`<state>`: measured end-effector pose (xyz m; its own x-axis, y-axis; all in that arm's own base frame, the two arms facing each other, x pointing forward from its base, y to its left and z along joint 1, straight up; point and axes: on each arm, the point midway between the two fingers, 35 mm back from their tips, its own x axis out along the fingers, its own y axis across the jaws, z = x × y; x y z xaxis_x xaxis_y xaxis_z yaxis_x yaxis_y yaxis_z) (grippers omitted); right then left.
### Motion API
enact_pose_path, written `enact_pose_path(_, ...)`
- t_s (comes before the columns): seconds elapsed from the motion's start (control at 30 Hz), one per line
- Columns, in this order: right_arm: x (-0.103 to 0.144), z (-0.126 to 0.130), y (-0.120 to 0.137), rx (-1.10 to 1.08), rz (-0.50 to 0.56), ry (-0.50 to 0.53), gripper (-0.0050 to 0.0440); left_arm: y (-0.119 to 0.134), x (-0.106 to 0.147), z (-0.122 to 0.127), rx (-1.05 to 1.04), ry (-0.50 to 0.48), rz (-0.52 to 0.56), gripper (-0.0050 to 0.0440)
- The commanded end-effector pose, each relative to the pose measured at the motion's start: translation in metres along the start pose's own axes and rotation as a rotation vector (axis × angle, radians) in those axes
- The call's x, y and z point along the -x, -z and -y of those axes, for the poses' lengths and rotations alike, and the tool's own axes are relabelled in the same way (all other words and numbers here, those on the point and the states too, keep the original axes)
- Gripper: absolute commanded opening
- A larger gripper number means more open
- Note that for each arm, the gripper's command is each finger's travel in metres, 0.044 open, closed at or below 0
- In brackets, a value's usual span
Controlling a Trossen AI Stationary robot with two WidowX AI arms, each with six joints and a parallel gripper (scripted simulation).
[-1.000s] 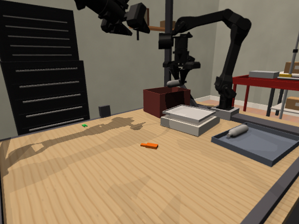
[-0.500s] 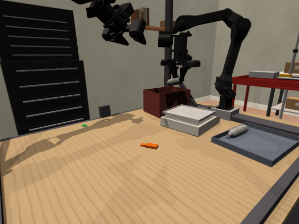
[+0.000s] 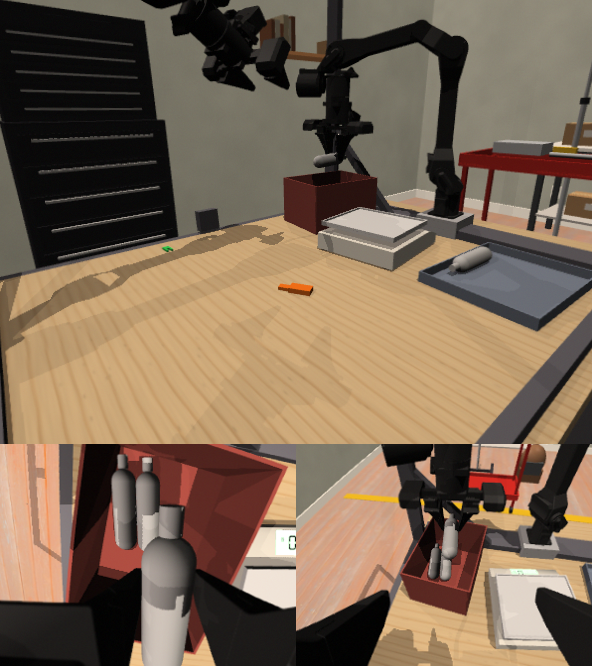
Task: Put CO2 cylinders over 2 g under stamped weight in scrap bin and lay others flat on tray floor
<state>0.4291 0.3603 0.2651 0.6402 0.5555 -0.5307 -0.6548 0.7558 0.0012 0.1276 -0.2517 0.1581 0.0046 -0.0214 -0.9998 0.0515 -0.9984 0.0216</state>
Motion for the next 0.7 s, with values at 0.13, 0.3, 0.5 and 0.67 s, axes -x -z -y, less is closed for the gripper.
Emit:
enact_pose_path(0.13,0.011,0.000,-0.013,0.002,0.033,0.001,0.0440,-0.004,-0.003,-0.010,-0.003,0.015,-0.006,-0.0050)
enact_pose_path(0.3,0.011,0.000,-0.013,0.002,0.033,0.001,0.0440,-0.006,-0.011,-0.008,-0.003,0.016,-0.005,-0.0050)
enact_pose_path(0.5,0.011,0.000,-0.013,0.002,0.033,0.001,0.0440,-0.008,-0.020,-0.007,-0.004,0.015,-0.006,-0.0050)
enact_pose_path(0.67,0.011,0.000,-0.013,0.002,0.033,0.001,0.0440,-0.007,-0.021,-0.007,-0.003,0.014,-0.006,-0.0050)
